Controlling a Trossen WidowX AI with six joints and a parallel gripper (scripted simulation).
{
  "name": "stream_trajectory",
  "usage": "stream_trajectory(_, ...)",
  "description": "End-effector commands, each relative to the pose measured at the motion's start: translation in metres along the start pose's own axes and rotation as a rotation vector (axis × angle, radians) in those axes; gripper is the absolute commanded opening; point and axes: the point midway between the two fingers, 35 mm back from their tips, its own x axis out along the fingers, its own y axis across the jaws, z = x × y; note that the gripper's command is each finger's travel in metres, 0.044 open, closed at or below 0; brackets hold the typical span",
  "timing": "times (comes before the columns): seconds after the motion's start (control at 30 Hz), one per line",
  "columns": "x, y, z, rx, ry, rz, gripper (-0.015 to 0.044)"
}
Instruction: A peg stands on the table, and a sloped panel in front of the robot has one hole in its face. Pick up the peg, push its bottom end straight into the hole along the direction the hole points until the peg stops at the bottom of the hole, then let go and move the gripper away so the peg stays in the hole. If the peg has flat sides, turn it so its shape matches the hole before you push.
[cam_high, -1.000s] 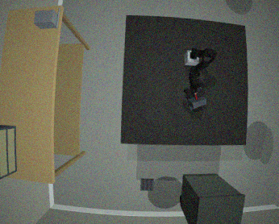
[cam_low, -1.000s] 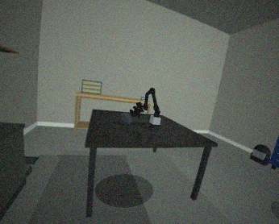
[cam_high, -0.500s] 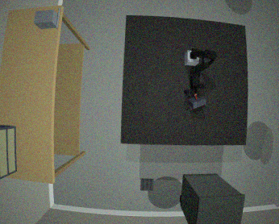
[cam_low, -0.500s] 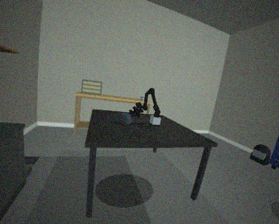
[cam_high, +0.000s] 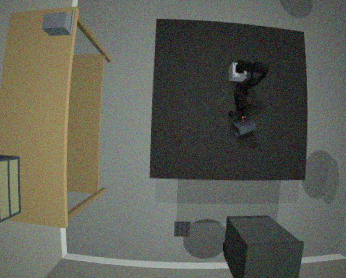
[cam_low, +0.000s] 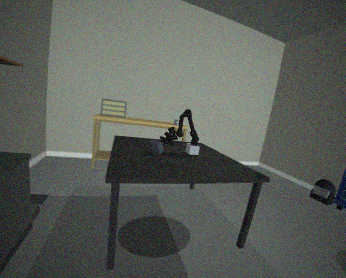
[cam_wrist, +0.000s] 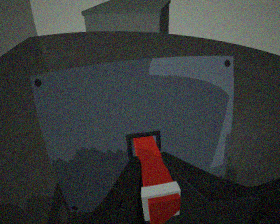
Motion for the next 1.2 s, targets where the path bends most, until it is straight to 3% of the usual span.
stream_trajectory(0.0,0.000,0.000,0.000,0.000,0.001,0.000,0.0105)
stream_trajectory(0.43,-0.003,0.000,0.000,0.000,0.001,0.000,0.0440)
stream_trajectory(1.17,-0.024,-0.004,0.004,0.000,0.006,-0.003,0.0440)
